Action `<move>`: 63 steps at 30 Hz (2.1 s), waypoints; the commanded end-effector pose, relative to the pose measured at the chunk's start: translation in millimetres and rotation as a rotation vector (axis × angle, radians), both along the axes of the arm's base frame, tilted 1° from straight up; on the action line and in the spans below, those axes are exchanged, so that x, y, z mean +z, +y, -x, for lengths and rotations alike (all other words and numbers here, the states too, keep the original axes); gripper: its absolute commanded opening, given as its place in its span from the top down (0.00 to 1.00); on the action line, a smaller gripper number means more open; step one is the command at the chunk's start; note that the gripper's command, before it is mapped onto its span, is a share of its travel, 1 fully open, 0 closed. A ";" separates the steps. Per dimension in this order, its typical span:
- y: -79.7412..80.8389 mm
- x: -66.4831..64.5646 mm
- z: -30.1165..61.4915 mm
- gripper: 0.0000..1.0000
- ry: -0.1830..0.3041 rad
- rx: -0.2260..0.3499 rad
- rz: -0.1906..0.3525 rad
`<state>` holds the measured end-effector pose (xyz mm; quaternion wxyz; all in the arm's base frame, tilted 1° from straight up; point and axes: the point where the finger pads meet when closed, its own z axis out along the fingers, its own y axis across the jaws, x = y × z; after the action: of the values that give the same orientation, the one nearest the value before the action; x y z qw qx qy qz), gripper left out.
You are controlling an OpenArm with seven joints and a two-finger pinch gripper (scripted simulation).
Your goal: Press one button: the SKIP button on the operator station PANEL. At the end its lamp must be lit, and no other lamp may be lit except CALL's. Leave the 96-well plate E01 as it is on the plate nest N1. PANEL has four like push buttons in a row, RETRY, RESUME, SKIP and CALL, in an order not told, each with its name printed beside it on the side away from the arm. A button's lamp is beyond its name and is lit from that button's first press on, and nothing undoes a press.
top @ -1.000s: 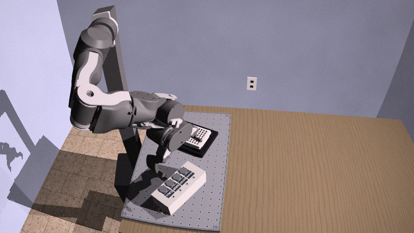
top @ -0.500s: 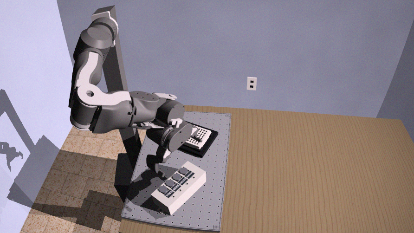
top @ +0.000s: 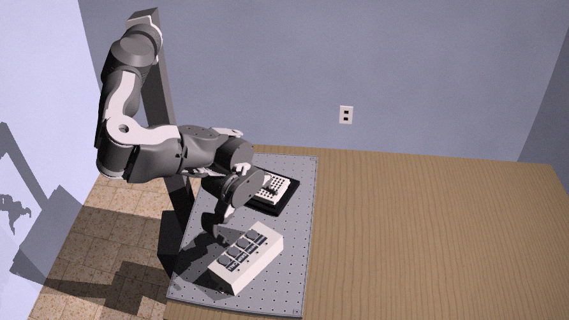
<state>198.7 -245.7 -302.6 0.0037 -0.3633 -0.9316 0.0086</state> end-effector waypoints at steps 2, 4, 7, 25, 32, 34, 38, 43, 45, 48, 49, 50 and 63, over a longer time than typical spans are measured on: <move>0.3 0.4 -0.4 0.00 -0.001 -0.002 0.001; 0.3 0.4 -0.4 0.00 -0.001 -0.002 0.001; 0.3 0.4 -0.4 0.00 -0.001 -0.002 0.001; 0.3 0.4 -0.4 0.00 -0.001 -0.002 0.001; 0.3 0.4 -0.4 0.00 -0.001 -0.002 0.001; 0.3 0.4 -0.4 0.00 -0.001 -0.002 0.001; 0.3 0.4 -0.4 1.00 -0.001 -0.002 0.001; 0.3 0.4 -0.4 1.00 -0.001 -0.002 0.001; 0.3 0.4 -0.4 1.00 -0.001 -0.002 0.001; 0.3 0.4 -0.4 1.00 -0.001 -0.002 0.001; 0.3 0.4 -0.4 1.00 -0.001 -0.002 0.001; 0.3 0.4 -0.4 1.00 -0.001 -0.002 0.001; 0.3 0.4 -0.4 1.00 -0.001 -0.002 0.001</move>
<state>198.7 -245.7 -302.6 0.0037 -0.3633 -0.9316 0.0086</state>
